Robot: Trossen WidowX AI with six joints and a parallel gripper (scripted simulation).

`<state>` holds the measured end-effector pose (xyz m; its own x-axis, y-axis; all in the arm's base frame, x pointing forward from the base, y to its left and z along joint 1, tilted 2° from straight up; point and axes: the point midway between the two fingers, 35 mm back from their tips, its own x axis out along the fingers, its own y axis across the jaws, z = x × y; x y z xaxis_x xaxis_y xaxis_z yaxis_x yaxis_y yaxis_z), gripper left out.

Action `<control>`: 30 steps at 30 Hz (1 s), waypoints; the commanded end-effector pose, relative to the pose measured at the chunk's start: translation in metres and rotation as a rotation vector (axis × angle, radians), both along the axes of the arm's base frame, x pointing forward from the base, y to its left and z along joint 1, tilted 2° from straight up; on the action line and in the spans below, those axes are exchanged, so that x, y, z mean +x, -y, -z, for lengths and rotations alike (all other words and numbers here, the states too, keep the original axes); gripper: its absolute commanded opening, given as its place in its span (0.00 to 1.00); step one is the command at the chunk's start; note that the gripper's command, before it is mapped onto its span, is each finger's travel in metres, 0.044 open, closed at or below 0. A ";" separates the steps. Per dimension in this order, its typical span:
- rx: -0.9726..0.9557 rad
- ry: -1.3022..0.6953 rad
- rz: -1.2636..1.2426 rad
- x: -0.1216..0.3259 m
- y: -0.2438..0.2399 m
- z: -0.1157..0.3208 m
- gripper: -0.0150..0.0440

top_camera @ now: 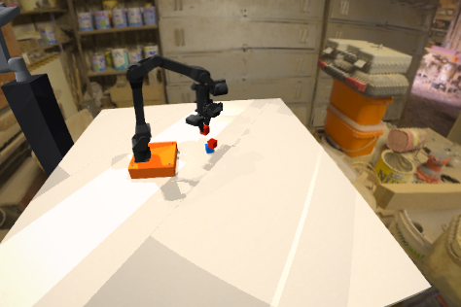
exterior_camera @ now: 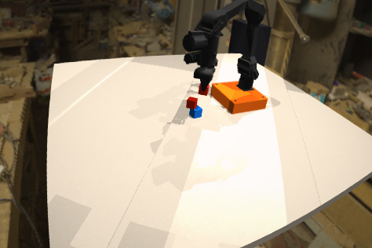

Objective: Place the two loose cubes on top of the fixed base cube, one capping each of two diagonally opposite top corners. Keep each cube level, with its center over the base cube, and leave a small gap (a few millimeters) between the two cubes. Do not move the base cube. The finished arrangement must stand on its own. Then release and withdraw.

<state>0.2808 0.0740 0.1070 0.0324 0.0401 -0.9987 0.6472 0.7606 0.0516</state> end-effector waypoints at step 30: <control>0.012 -0.003 0.021 0.000 -0.006 0.044 0.43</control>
<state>0.2807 0.0800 0.0698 0.0295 0.0577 -0.9979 0.6697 0.7400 0.0626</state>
